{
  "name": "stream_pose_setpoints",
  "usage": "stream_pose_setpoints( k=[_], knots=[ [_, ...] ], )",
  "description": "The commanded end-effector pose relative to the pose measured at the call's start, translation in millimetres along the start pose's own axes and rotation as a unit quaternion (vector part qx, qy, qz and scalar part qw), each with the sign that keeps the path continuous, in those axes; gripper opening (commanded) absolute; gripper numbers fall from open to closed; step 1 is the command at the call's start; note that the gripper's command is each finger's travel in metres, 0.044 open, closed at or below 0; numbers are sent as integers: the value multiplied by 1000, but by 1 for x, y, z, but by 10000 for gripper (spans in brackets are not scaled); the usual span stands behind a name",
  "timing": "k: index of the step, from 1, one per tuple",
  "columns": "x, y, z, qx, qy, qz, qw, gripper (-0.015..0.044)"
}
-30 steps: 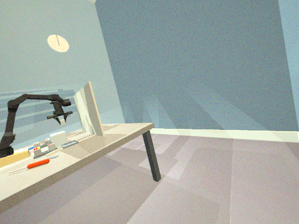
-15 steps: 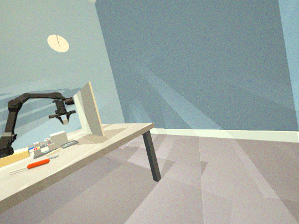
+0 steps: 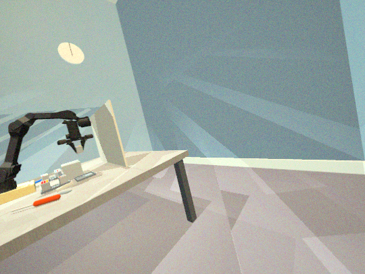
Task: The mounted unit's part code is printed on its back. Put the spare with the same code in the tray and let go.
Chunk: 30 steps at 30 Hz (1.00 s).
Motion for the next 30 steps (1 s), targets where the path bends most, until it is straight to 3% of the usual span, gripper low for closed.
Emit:
stream_pose_setpoints(
  k=[1, 30],
  knots=[
    [5, 24, 2, -1, 3, 3, 1000, 0],
    [5, 41, -15, -1, 4, 4, 1000, 0]
  ],
)
Point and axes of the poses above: the point midway between the two fingers, 35 mm back from their tips, its own z axis back along the fingers, its own x axis across the jaws, y = z × x, the point moved 8 cm from there along z, back along the fingers, and after that the axes turned 10 degrees about -z, right-handed, at the moved point
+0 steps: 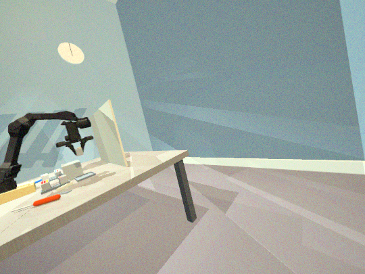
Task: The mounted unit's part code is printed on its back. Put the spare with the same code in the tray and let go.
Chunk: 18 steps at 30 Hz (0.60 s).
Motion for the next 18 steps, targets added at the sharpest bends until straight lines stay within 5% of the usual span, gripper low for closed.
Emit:
stream_pose_setpoints(
  k=[1, 18],
  knots=[
    [-1, 0, -4, -2, 0, 2, 1000, 0],
    [-3, 1, -18, -2, 0, 2, 1000, 0]
  ],
)
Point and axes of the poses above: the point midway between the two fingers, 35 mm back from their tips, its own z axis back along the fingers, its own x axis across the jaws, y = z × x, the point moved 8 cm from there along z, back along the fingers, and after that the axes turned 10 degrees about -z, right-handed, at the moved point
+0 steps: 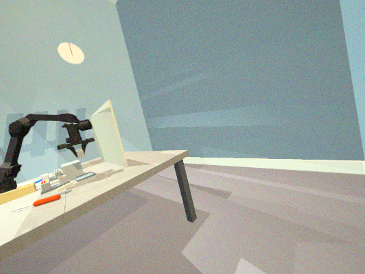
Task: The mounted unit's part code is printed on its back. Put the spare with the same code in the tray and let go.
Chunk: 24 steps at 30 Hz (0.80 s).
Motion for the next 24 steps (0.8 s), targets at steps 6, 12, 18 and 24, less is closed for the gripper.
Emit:
stream_pose_setpoints(
  k=[6, 12, 18, 24],
  knots=[
    [-1, 0, -8, -2, 0, 1, 1000, 0],
    [-1, 0, -13, -2, 0, 1, 1000, 0],
    [-2, 0, -18, -2, 0, 1, 1000, 0],
    [-2, 0, -23, -2, 0, 1, 1000, 0]
  ],
)
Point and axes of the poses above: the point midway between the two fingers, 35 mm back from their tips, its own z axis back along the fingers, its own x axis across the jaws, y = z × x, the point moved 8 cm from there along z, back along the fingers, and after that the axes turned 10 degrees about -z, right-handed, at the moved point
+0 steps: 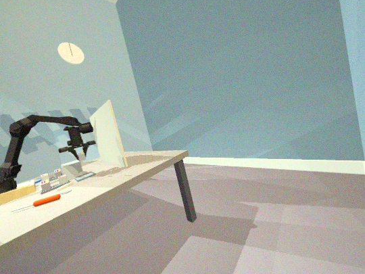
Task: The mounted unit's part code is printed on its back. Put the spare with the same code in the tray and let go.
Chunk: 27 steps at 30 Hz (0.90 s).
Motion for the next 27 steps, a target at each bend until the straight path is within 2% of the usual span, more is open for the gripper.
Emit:
stream_pose_setpoints(
  k=[1, 27],
  knots=[
    [0, 0, -4, -2, 0, 0, 1000, 0],
    [-1, 0, -26, -2, 0, 0, 1000, 0]
  ],
)
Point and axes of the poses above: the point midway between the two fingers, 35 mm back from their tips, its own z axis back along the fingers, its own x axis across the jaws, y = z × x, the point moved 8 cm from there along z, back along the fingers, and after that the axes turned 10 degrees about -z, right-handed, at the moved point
